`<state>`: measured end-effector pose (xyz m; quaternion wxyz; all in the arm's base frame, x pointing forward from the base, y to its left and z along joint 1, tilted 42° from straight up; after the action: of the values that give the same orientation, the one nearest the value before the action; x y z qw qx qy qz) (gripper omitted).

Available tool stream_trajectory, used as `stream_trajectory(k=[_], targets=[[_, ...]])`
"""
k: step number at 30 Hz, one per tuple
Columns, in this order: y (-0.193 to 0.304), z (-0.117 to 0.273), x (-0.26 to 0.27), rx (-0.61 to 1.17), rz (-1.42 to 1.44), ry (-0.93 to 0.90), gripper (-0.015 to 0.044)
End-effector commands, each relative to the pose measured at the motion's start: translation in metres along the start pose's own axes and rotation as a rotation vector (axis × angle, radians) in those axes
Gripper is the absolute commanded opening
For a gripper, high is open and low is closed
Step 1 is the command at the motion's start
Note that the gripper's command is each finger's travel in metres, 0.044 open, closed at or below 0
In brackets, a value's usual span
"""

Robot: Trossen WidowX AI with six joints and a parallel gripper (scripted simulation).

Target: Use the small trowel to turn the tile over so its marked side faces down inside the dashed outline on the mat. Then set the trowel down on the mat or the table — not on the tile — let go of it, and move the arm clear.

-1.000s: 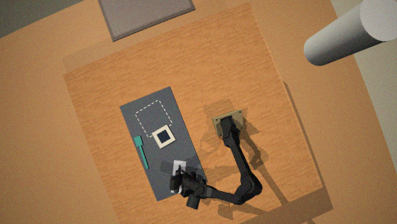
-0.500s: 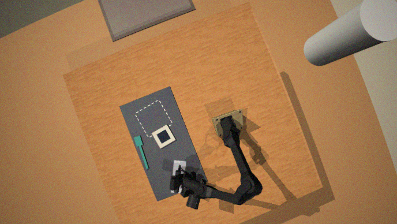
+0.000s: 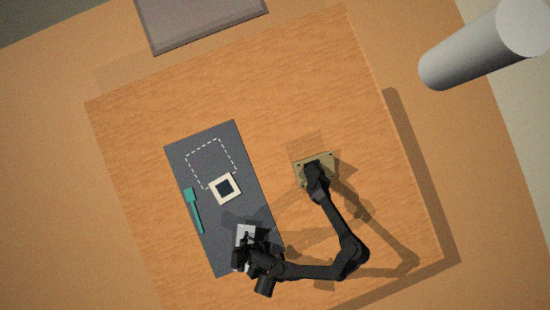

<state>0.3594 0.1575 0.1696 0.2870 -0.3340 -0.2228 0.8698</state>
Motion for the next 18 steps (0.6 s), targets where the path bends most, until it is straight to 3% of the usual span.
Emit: stream_trajectory(k=[1, 18], targets=[[-0.002, 0.004, -0.005, -0.008, 0.004, 0.003, 0.0], [0.034, -0.033, -0.01, -0.174, 0.071, -0.041, 0.0]])
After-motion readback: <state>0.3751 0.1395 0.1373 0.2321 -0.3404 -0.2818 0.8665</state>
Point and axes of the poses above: the point midway between the two fingers, 35 mm back from their tips, its own z axis back along the fingers, its own x axis across the jaws, y = z × x, the point moved 1 cm from there along z, back along the fingers, and after that the axes turned 6 degrees about z, right-handed, at the moved point
